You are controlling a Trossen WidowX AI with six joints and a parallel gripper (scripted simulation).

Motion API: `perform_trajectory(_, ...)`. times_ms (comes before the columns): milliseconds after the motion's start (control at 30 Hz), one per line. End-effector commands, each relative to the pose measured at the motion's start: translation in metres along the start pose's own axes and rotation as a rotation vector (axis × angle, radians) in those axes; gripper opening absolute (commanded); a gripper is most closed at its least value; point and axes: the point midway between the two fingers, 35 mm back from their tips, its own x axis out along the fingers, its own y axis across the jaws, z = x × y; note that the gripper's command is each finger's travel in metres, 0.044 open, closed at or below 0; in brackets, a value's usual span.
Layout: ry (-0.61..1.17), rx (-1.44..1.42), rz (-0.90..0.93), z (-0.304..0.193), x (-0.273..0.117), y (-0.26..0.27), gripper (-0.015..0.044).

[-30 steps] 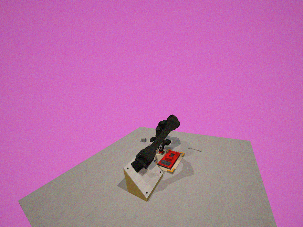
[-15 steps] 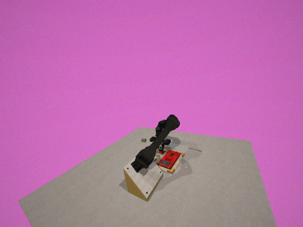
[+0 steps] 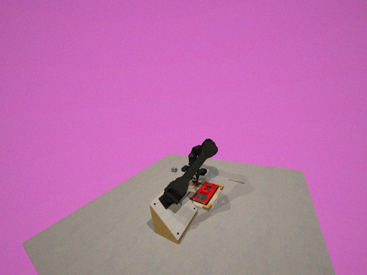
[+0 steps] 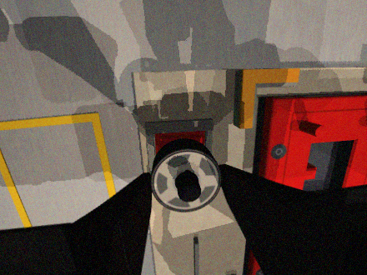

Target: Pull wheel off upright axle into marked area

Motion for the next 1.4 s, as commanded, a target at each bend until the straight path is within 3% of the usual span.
perform_trajectory(0,-0.007,-0.005,0.003,0.000,-0.007,0.002,0.0000)
perform_trajectory(1367,-0.011,-0.007,0.002,0.000,-0.021,0.002,0.0000)
